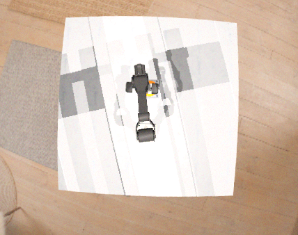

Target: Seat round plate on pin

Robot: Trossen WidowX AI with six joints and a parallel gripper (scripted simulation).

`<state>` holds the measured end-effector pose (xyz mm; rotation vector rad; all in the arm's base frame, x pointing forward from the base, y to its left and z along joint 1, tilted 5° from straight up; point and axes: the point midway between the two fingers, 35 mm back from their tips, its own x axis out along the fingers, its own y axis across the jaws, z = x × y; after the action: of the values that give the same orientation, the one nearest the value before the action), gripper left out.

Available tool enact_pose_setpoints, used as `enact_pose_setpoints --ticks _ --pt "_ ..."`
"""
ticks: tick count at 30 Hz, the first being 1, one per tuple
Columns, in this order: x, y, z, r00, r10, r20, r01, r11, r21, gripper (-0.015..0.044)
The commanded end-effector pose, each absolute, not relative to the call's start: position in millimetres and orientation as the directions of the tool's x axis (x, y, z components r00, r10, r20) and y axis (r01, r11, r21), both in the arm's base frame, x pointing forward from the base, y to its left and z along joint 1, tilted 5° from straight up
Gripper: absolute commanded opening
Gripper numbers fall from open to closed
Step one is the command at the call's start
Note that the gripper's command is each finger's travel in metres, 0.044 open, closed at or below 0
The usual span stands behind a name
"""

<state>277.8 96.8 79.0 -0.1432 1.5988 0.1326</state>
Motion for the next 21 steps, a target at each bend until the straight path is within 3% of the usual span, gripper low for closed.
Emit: enact_pose_setpoints --ticks 1,21 --pt "273 95 76 -0.047 -0.022 -0.999 -0.196 0.981 -0.013 0.0" --pt "268 91 28 -0.047 -0.023 -0.999 -0.196 0.981 -0.013 0.0"
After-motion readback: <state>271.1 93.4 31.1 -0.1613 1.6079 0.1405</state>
